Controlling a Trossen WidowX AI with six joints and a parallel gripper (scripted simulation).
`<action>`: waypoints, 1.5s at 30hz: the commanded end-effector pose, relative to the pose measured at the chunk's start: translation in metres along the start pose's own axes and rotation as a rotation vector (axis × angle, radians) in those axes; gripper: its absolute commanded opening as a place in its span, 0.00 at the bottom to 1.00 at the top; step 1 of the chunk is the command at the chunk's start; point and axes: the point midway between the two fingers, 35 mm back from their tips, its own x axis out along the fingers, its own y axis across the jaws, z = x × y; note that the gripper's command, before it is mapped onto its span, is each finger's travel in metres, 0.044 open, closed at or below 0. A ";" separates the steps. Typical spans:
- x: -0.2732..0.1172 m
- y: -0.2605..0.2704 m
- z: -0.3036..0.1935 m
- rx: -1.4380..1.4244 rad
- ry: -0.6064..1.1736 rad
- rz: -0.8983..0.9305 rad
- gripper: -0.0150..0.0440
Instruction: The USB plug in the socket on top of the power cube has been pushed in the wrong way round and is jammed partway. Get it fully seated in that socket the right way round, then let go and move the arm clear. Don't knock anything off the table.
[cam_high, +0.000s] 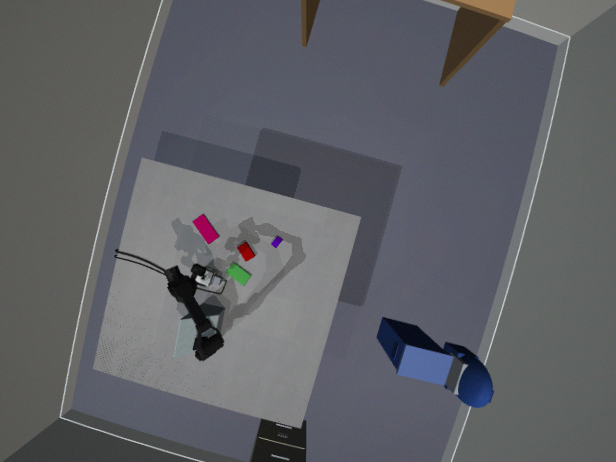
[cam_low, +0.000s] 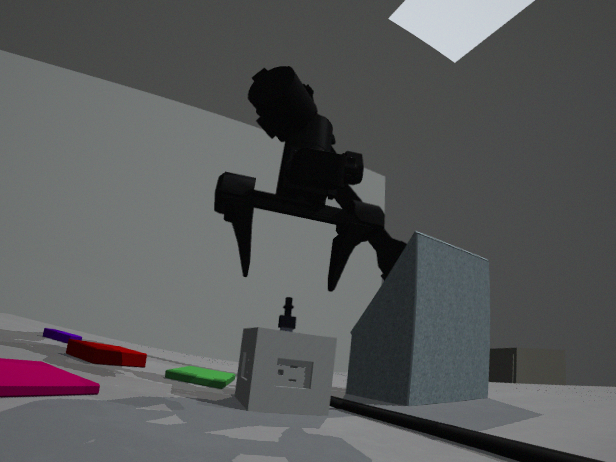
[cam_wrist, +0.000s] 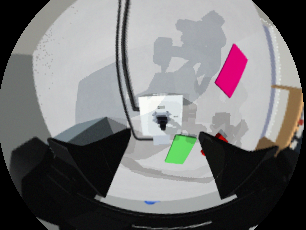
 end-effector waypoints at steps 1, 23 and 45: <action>0.007 0.002 -0.001 -0.010 0.009 0.005 1.00; 0.022 0.002 -0.002 -0.009 0.010 0.004 1.00; 0.020 0.001 -0.002 -0.002 0.005 0.004 0.25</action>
